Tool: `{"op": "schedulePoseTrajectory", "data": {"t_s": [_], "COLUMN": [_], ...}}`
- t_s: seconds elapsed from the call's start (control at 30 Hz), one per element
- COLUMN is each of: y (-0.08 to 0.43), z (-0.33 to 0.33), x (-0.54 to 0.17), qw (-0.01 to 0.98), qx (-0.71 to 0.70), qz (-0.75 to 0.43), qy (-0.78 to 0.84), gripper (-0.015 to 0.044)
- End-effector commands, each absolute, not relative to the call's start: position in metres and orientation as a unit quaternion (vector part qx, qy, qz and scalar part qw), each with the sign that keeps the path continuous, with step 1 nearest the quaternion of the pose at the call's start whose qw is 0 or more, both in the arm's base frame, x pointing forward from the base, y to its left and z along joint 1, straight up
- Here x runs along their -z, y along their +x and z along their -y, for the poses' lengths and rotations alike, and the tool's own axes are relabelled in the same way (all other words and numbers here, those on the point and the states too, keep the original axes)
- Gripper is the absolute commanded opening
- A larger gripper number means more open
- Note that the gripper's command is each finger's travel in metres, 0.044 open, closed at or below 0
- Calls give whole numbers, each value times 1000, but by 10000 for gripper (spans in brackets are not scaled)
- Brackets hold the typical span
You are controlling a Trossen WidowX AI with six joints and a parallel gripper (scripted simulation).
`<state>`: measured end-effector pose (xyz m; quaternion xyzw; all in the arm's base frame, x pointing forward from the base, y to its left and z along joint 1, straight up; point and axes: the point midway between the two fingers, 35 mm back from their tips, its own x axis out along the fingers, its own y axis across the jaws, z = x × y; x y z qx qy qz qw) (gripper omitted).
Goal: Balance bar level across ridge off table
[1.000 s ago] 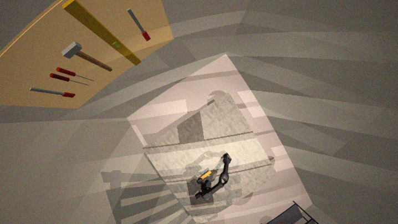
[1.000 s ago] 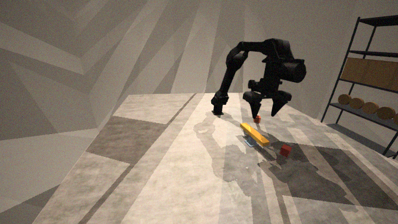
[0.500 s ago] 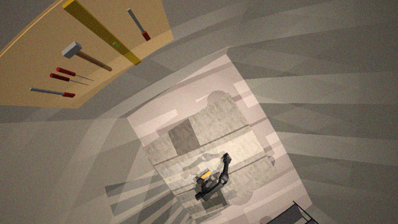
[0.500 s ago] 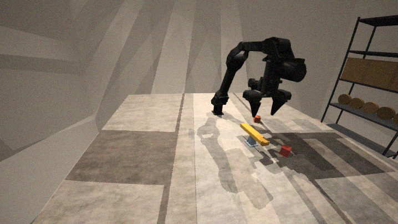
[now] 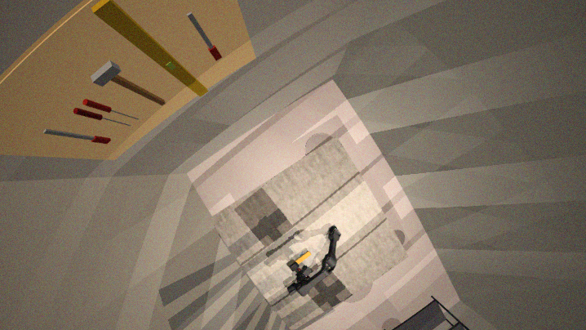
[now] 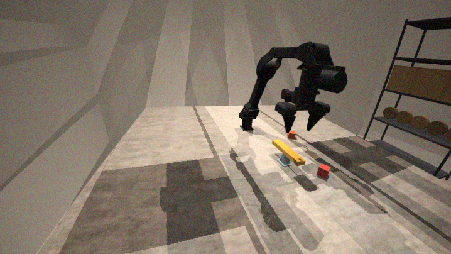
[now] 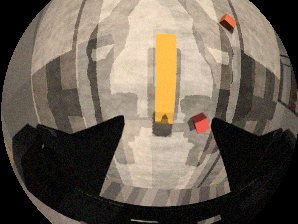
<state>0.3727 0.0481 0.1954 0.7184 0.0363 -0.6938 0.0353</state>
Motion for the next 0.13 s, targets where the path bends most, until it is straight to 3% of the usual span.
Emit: {"op": "schedulePoseTrajectory", "data": {"t_s": [0.0, 0.1], "y": [373, 373], "z": [-48, -48], "x": [-195, -195], "qw": [35, 35], "qx": [694, 694], "qz": [-36, -36], "qy": [718, 718], "gripper": [440, 440]}}
